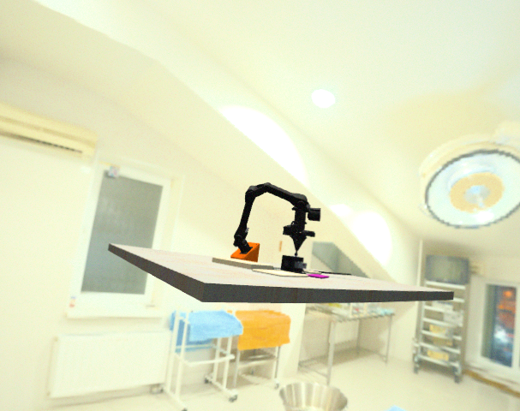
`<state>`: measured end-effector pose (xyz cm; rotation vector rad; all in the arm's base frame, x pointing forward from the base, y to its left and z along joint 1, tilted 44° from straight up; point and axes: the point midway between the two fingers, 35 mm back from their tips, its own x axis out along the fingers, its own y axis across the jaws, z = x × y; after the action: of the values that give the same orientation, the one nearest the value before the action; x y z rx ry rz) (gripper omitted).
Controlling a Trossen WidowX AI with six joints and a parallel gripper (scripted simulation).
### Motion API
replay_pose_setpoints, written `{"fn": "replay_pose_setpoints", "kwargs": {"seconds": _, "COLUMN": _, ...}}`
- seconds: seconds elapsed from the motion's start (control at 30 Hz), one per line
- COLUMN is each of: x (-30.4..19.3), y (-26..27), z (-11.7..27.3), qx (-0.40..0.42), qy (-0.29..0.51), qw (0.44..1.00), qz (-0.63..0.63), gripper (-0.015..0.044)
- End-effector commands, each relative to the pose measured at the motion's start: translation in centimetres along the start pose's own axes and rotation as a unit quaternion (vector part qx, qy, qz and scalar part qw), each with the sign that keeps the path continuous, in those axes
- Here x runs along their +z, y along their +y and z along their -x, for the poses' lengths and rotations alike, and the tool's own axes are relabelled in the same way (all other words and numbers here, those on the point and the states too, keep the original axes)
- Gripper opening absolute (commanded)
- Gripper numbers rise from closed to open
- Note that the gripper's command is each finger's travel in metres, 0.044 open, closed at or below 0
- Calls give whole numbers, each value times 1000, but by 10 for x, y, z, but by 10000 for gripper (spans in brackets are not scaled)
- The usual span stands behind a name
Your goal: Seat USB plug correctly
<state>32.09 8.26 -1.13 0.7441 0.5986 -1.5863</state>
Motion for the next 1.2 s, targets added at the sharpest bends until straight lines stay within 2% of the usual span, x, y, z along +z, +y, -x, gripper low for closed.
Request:
{"fn": "replay_pose_setpoints", "kwargs": {"seconds": 0.0, "x": 0, "y": 1, "z": -1, "qx": 2, "qy": 0, "qw": 1000, "qz": 1, "gripper": 0}}
{"fn": "replay_pose_setpoints", "kwargs": {"seconds": 1.17, "x": 0, "y": 1, "z": -5, "qx": 2, "qy": -1, "qw": 1000, "qz": 1, "gripper": 0}}
